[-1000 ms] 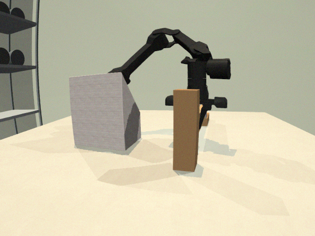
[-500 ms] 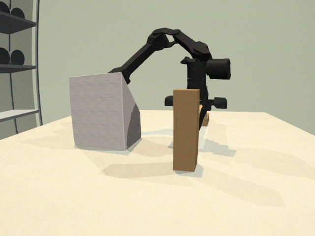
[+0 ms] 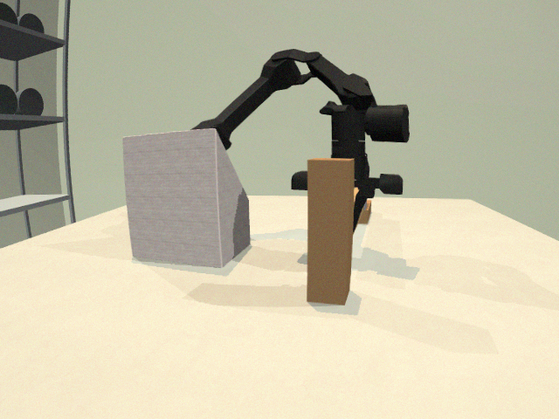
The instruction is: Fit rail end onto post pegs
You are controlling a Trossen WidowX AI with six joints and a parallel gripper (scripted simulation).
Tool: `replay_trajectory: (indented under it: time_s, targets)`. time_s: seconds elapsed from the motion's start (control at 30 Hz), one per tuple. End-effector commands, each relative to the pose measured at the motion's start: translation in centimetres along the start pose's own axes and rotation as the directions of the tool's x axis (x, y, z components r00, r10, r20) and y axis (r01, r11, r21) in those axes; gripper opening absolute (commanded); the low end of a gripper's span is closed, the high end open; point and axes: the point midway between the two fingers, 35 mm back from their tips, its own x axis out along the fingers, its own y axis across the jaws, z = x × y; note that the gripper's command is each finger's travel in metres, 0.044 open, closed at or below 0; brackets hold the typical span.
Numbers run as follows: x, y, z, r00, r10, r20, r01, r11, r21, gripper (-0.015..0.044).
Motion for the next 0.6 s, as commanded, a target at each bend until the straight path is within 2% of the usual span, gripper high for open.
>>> replay_trajectory:
  time_s: [0.0, 0.57]
  targets:
    - [-0.15, -0.04, -0.39, 1.0, -0.006, -0.003, 0.006, 1.0, -0.001, 0.0]
    - [-0.33, -0.03, -0.9, 1.0, -0.006, -0.004, 0.006, 1.0, -0.001, 0.0]
